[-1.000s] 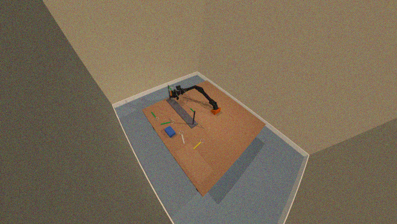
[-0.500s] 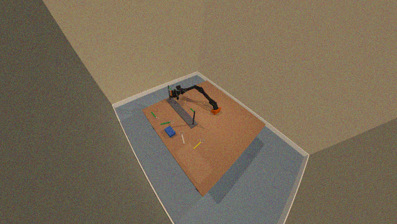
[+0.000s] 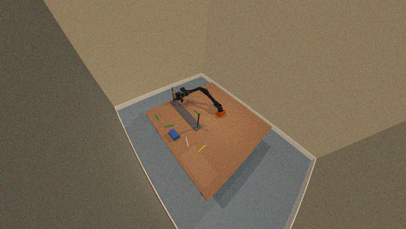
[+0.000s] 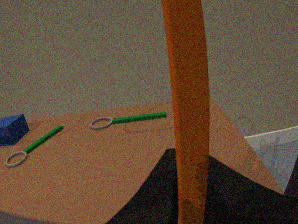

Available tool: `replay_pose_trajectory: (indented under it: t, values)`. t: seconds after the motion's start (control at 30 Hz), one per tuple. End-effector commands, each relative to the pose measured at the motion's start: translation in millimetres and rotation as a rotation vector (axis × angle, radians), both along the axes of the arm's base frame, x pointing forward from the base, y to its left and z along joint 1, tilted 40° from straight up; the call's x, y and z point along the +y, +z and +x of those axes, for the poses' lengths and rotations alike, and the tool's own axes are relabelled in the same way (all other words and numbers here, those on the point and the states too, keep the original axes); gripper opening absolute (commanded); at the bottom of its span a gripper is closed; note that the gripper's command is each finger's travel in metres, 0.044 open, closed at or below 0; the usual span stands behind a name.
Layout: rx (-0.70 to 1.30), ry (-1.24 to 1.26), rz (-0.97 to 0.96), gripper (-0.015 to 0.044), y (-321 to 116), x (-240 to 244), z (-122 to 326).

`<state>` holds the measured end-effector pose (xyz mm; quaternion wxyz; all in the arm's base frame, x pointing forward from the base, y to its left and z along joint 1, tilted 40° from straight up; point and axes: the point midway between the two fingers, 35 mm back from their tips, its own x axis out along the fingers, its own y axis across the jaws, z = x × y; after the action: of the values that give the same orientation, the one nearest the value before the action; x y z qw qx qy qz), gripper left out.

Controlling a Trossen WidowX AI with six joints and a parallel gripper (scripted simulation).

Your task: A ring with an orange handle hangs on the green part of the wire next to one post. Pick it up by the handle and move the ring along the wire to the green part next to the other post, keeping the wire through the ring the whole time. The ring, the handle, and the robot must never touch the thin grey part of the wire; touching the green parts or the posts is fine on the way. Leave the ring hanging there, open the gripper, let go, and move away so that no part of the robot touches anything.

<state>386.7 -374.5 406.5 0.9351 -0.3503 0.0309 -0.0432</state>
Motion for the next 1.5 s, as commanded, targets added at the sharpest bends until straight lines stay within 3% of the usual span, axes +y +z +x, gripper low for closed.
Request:
replay_pose_trajectory:
  t: [0.0, 0.8, 1.47]
  values:
    - [0.037, -0.041, -0.014, -0.0150, 5, 8, -10]
    - [0.349, -0.306, 0.043, -0.0150, -2, 43, -58]
    - [0.371, -0.263, 0.270, -0.0150, -29, 79, -55]
